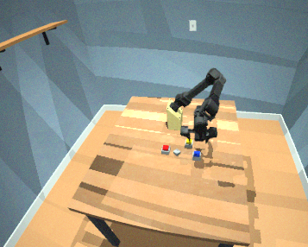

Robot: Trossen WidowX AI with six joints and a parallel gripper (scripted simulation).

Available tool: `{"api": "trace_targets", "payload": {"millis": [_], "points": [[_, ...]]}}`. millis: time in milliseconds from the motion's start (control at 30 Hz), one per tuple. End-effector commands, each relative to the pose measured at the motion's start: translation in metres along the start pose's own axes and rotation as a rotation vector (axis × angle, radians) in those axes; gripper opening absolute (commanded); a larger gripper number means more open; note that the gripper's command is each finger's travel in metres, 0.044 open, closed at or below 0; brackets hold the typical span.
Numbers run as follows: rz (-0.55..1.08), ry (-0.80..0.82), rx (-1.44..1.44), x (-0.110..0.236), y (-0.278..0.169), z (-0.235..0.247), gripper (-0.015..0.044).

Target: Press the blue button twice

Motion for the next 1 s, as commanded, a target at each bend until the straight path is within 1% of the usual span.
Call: {"api": "trace_targets", "payload": {"millis": [0,100,167,267,300,567,600,967], "points": [[0.018,0.007,-0.045,0.000,-0.003,-0.003,0.0400],[0.018,0.007,-0.045,0.000,-0.003,-0.003,0.0400],[0.018,0.006,-0.045,-0.010,-0.002,-0.003,0.0348],[0.017,0.009,-0.045,-0.051,-0.003,-0.002,0.0269],[0.017,0.010,-0.045,-0.059,-0.004,-0.002,0.0242],[0.017,0.010,-0.045,-0.061,-0.004,-0.002,0.0032],[0.017,0.010,-0.045,-0.061,-0.004,-0.002,0.0020],[0.017,0.010,-0.045,-0.061,-0.004,-0.002,0.0020]]}}
Point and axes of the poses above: the point midway between the two fingers, 35 mm back from their tips, its own x axis back along the fingers, its own z axis across the jaws, y = z × x, the point moved 2 cm from there along x, back along the fingers, and after that the axes turned 4 degrees about -x, right-handed, at the moved point
